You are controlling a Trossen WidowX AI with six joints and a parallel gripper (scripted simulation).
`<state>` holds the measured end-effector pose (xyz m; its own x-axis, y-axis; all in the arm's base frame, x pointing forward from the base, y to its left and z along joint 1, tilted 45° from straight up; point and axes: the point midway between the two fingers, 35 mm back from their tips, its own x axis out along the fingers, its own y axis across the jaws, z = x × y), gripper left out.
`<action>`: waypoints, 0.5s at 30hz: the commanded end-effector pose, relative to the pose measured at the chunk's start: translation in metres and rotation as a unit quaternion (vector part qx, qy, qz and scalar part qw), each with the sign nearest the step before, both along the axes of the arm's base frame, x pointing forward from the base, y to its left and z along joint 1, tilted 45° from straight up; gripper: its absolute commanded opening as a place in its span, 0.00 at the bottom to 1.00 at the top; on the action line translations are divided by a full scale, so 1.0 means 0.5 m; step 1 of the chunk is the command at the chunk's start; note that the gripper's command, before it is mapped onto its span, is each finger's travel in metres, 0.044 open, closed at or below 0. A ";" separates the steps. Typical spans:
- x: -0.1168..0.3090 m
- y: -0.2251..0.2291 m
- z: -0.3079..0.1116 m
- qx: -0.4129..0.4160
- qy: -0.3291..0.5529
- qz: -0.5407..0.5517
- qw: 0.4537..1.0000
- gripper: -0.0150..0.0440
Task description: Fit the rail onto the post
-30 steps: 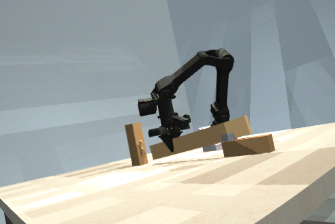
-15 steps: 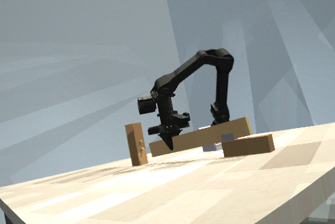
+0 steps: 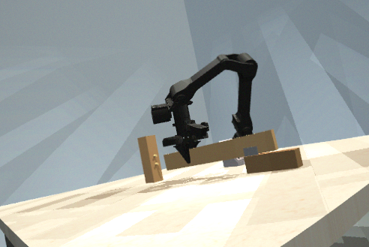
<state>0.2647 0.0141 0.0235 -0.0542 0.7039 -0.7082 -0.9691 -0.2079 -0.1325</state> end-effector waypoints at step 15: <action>0.005 -0.016 0.016 0.000 -0.004 -0.002 1.000 0.25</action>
<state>0.2650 0.0088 0.0288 -0.0542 0.7041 -0.7081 -0.9692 -0.2076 -0.1322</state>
